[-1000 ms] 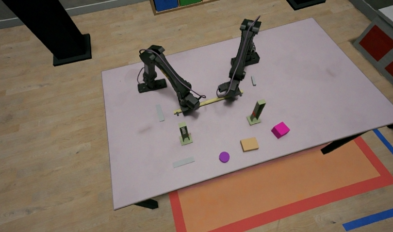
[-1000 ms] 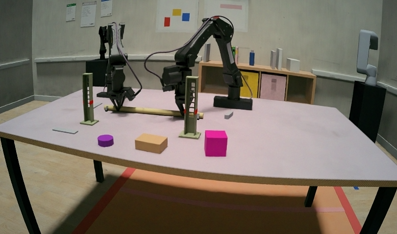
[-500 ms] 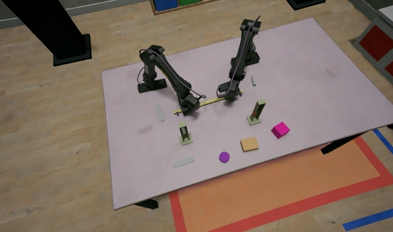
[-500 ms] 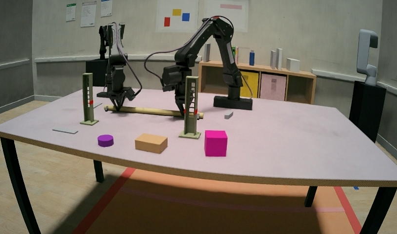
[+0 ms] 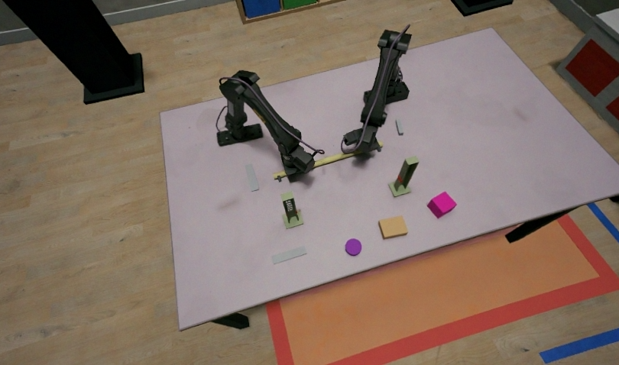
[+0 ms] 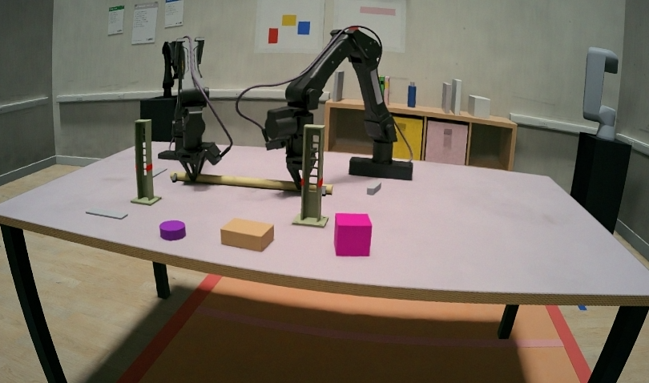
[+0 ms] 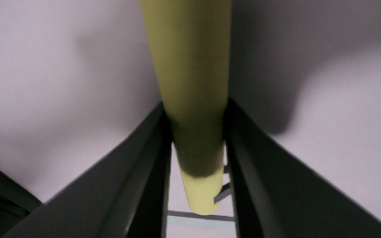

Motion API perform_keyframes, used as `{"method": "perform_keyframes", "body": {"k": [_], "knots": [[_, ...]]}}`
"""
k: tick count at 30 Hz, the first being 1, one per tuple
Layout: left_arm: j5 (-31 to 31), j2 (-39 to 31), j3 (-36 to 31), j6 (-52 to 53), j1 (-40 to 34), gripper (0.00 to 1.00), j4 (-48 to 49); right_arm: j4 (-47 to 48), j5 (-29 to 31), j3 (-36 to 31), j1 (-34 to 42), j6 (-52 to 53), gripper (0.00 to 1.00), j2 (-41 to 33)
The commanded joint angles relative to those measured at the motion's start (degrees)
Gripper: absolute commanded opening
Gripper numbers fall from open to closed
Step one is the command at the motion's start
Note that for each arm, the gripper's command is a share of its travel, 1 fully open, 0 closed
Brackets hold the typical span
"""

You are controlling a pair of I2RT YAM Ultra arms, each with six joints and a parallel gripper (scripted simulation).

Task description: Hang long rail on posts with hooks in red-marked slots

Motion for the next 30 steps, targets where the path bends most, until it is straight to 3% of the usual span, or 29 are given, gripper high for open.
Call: {"method": "perform_keyframes", "body": {"k": [1,9,22,30], "knots": [[-0.3,-2.3,-0.5,0.7,-0.7,0.19,-0.9,0.0,0.2,-1.7,1.2,2.4,0.19,-3.7],[-3.4,-7.5,-4.1,-0.9,-2.7,0.19,1.4,2.5,2.8,-5.6,3.4,5.2,0.19,-9.4],[-19.2,-23.0,-15.4,-8.0,-11.4,0.19,11.7,13.0,17.5,-16.5,11.7,11.8,0.19,-25.4],[-25.2,-25.5,-18.1,-8.3,-13.3,0.19,16.1,17.7,23.2,-19.2,13.6,11.9,0.19,-28.1]]}}
